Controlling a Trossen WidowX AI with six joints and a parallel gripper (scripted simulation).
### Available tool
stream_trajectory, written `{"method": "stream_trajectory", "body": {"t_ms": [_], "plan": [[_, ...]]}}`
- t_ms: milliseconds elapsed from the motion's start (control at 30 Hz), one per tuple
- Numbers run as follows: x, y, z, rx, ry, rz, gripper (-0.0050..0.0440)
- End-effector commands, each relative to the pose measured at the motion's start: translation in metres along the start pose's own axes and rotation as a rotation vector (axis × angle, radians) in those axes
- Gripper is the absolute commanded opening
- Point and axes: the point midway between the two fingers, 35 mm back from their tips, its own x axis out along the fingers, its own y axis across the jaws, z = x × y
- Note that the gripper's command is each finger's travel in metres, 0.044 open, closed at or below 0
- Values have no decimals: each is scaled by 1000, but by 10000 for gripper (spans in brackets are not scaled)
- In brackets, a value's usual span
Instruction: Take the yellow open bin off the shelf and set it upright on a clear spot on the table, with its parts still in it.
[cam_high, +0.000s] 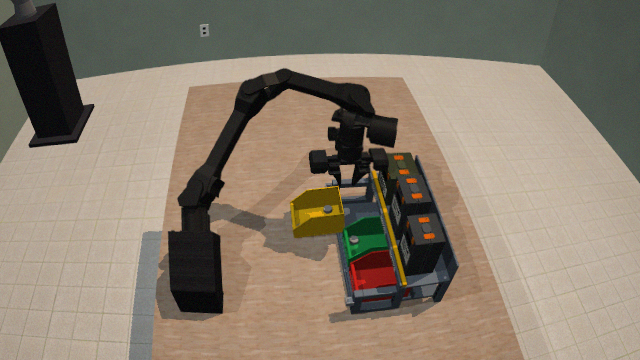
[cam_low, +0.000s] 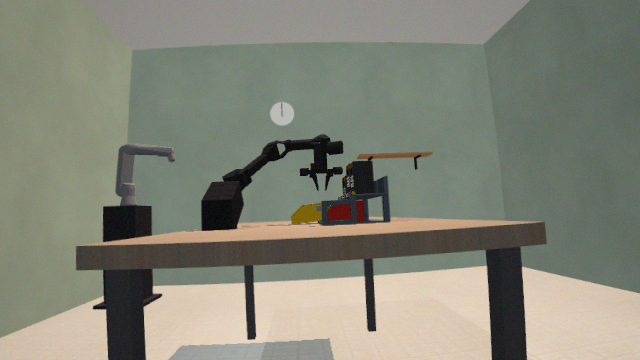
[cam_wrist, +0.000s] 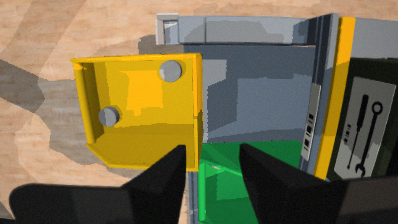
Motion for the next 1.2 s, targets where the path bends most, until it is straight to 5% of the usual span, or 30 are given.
{"method": "stream_trajectory", "body": {"t_ms": [0,1167], "plan": [[-3,0,4,-18,6,-11,150],[-1,7,4,-17,6,-11,150]]}}
